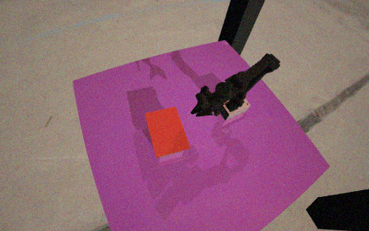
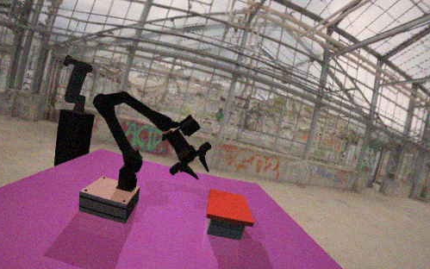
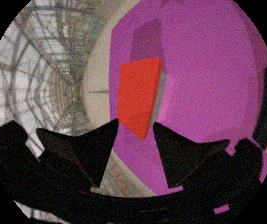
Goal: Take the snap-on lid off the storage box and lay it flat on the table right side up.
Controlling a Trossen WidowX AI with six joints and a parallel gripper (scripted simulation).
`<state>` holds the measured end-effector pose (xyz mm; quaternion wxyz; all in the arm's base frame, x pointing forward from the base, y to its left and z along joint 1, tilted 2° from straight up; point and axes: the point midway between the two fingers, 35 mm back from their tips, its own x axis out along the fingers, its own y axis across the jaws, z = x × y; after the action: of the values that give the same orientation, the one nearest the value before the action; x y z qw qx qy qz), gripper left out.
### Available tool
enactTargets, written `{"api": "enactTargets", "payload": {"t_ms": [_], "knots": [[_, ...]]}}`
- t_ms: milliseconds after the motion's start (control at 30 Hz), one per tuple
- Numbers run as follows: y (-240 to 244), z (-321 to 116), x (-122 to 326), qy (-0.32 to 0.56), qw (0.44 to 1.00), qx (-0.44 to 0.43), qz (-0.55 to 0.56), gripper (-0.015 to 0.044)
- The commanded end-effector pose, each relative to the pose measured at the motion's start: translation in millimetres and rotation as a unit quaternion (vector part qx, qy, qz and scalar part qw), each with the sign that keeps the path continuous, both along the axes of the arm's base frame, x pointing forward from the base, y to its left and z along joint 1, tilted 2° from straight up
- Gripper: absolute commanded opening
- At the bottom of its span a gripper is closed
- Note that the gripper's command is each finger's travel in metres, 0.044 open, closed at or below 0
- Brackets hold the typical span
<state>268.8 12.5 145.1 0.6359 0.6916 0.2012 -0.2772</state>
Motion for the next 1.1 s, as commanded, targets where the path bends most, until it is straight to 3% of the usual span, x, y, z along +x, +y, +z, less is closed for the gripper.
{"api": "enactTargets", "payload": {"t_ms": [0, 100, 267, 1067], "knots": [[0, 3, 1, -0.001, 1.000, 0.001, -0.004, 0.0235], [0, -6, 3, 0.000, 1.000, 0.003, -0.011, 0.0235], [2, -58, 2, 0.001, 1.000, 0.003, -0.011, 0.0235], [1, -76, 26, 0.001, 1.000, 0.001, -0.011, 0.0235]]}}
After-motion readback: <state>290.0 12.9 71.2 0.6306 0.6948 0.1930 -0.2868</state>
